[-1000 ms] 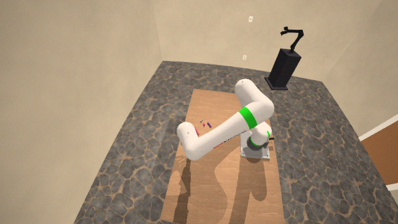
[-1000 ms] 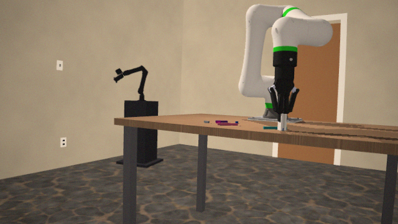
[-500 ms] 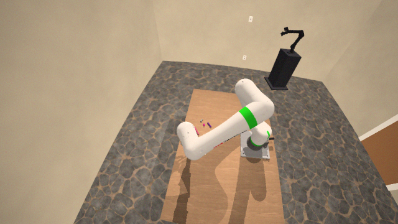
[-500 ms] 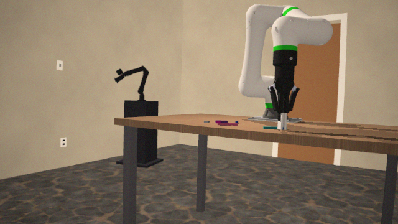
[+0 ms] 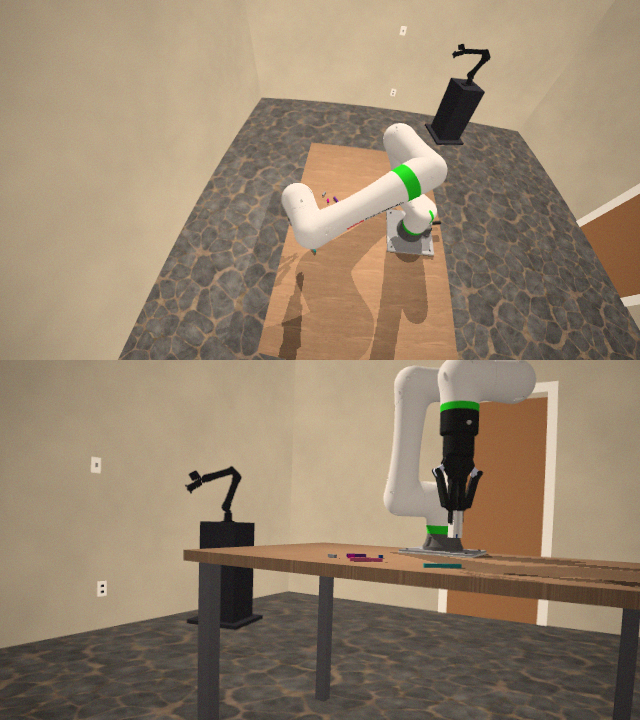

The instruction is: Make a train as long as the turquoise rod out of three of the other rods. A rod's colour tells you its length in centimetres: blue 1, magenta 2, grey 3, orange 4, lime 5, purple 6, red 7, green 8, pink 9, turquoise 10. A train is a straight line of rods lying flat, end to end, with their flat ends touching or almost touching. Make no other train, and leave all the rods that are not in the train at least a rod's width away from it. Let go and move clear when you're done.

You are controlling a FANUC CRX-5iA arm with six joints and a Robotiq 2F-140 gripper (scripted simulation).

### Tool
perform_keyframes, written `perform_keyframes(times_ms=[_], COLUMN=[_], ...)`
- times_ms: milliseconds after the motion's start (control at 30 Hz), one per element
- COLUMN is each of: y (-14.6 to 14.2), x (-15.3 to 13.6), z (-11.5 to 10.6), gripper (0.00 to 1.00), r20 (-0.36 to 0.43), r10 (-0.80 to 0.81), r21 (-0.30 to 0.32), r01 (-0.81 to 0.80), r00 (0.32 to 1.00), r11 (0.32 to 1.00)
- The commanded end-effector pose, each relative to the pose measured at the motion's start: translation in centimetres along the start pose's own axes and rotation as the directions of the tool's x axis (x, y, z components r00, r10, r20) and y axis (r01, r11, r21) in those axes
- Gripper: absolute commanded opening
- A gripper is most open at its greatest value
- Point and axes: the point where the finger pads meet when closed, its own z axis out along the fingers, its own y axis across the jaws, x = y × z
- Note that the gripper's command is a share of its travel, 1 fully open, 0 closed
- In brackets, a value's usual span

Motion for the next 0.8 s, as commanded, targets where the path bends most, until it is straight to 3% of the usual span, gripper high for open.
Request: perform_keyframes(times_ms=[0,433,533,767], y=[0.0,0.1,1.6,3.2], x=[0.0,-0.1,-4.2,-9.8], z=[-1.9,-2.3,-2.7,-2.9], gripper=[0.03,0.03,0.03,0.03], r20=[0.001,0.001,0.001,0.001], r10=[0.0,-0.002,-0.049,-0.113], r21=[0.001,0.001,0.001,0.001], r01=[0.0,0.002,0.049,0.113], r00=[1.0,1.0,0.999,0.994], r11=[1.0,1.0,0.999,0.994])
